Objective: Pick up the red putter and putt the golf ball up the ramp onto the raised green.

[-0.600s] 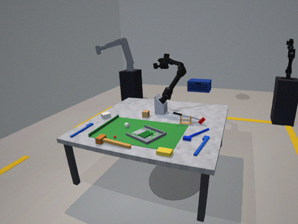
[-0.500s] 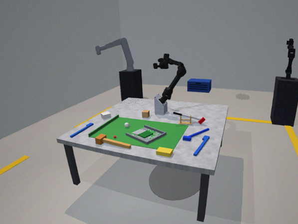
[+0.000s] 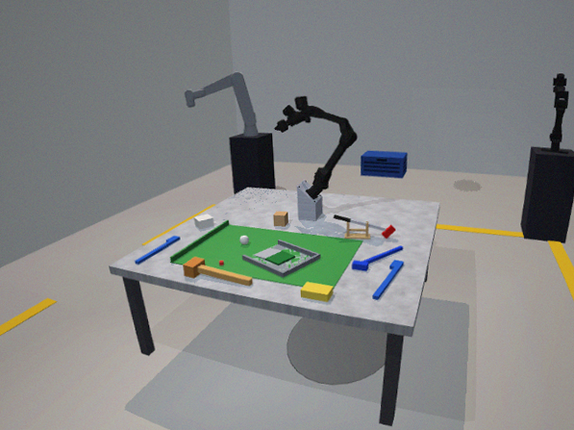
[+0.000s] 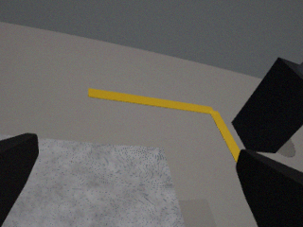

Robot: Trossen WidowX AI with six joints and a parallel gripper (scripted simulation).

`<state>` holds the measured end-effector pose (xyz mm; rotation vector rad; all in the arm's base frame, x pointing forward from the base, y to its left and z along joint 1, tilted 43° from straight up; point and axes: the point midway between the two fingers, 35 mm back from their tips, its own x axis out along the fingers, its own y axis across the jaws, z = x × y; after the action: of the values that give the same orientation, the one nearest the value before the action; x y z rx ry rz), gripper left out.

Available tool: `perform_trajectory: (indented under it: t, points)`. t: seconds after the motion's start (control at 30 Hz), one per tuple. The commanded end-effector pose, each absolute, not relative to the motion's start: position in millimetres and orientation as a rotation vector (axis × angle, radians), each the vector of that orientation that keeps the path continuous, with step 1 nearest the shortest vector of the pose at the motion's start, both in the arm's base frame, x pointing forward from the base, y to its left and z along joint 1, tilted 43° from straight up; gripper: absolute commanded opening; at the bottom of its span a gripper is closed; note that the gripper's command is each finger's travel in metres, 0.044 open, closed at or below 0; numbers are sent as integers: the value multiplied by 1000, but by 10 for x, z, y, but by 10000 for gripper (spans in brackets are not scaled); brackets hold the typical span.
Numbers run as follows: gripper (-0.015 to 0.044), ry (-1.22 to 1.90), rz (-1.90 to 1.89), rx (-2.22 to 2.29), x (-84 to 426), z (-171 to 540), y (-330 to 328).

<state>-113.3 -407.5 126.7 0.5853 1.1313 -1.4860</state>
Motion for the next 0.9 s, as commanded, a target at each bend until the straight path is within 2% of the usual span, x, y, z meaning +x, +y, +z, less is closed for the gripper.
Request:
perform_trajectory:
  t: [0.0,0.4,0.63,0.87]
  points:
    - [440,1174,-1293,487,-531,1265,-4079]
    - [440,1229,-580,123,1332,1249,-3505]
    - [440,1204,-175,-107,2177,1311,-2763]
    - [440,1122,259,-331,2752,1363,-1781]
